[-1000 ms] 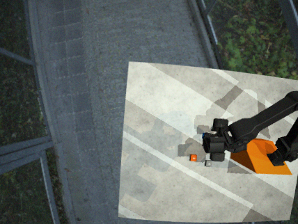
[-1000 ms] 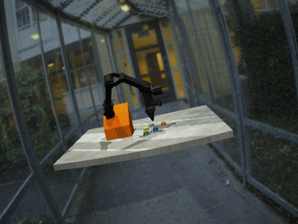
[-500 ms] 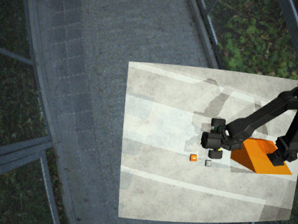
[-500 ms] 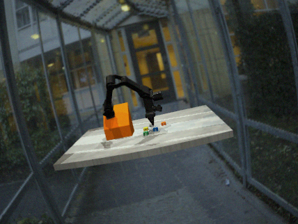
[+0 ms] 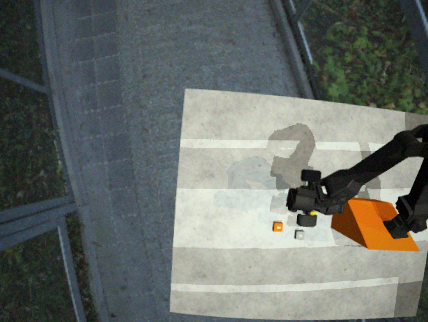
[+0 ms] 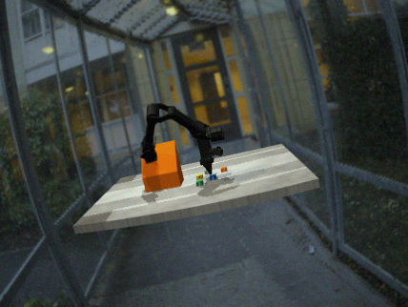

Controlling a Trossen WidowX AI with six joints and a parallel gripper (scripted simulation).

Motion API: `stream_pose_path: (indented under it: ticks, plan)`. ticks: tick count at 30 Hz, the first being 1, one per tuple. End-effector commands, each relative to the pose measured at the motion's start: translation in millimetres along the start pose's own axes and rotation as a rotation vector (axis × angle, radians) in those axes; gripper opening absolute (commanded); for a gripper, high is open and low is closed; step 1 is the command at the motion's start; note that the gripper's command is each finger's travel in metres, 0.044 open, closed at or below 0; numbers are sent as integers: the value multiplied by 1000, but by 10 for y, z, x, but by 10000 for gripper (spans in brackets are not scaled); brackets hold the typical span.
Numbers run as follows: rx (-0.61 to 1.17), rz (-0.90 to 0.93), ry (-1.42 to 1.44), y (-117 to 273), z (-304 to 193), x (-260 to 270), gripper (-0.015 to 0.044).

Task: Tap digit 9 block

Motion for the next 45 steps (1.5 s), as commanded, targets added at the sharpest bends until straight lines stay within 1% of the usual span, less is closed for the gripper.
stream_pose_path:
  ticks: [1,11,15,18,20,26,32,33,37,45]
  plan:
    - [5,-3,7,-75,-15,4,20]
    - [5,-4,7,-145,-19,2,20]
    - [4,-3,6,134,-14,5,20]
    - [5,-3,6,156,-15,4,20]
    - [-1,9,8,194,31,113,72]
    - [-21,77,21,544,215,1106,230]
    - [-6,78,24,852,10,2095,387]
    - [-3,71,22,892,-59,2249,400]
    - [3,25,8,999,-395,2787,400]
    - [3,16,5,1008,-451,2856,400]
Point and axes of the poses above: the point midway between the two fingers, 35 mm back from their tips, its own y axis back along the fingers, its own x axis across the jaws, z = x × y, the point moved 2 cm from there along y, back along the fingers, and after that the axes turned 2 degrees about y, right-handed, at the moved point
